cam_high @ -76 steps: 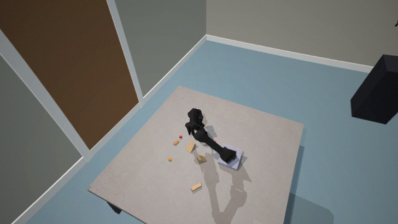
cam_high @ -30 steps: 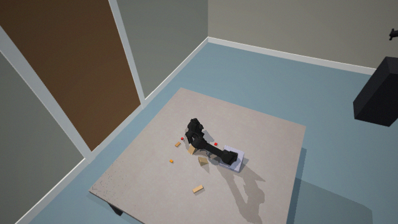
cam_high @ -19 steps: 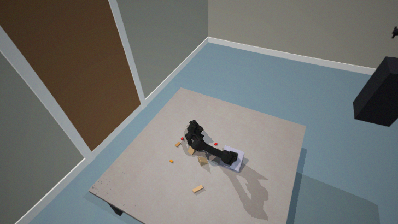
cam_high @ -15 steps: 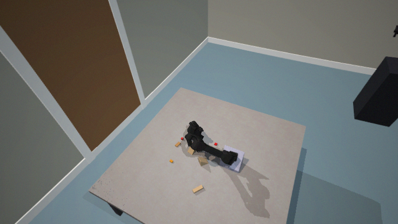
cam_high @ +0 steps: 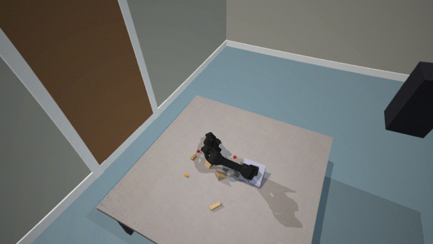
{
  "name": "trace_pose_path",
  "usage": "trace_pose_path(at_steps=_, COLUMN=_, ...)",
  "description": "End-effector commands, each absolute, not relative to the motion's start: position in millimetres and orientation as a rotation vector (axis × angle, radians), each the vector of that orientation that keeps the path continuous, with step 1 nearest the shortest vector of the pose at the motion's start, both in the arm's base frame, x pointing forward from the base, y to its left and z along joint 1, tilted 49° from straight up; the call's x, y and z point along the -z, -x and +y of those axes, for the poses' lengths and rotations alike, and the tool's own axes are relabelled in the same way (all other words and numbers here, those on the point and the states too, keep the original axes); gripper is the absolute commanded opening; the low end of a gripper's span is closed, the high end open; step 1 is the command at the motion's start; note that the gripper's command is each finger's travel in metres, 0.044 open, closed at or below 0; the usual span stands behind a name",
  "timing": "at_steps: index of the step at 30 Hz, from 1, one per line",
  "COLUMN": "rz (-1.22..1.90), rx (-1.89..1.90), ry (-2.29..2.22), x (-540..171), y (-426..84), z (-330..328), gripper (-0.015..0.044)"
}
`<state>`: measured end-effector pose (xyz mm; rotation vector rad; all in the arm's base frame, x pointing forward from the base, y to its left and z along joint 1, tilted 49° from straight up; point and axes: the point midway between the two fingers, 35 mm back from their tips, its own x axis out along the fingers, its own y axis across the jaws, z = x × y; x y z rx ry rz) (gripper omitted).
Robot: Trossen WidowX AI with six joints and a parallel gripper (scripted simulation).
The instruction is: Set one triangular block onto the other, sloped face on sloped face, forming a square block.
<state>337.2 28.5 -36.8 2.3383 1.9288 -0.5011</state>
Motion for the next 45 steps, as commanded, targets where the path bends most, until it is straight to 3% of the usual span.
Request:
trace_pose_path(at_steps=1, rz=1.927, rx=0.501, ry=-2.341, x=36, y=-338, z=29, gripper=0.0183)
trace_pose_path(at_steps=9, rz=1.929, rx=0.501, ry=-2.338, x=35, y=-337, z=26, gripper=0.0000)
trace_pose_path(at_steps=45, rz=1.490, rx=1.237, ry=-1.668, x=-22, y=-348, z=38, gripper=0.0000)
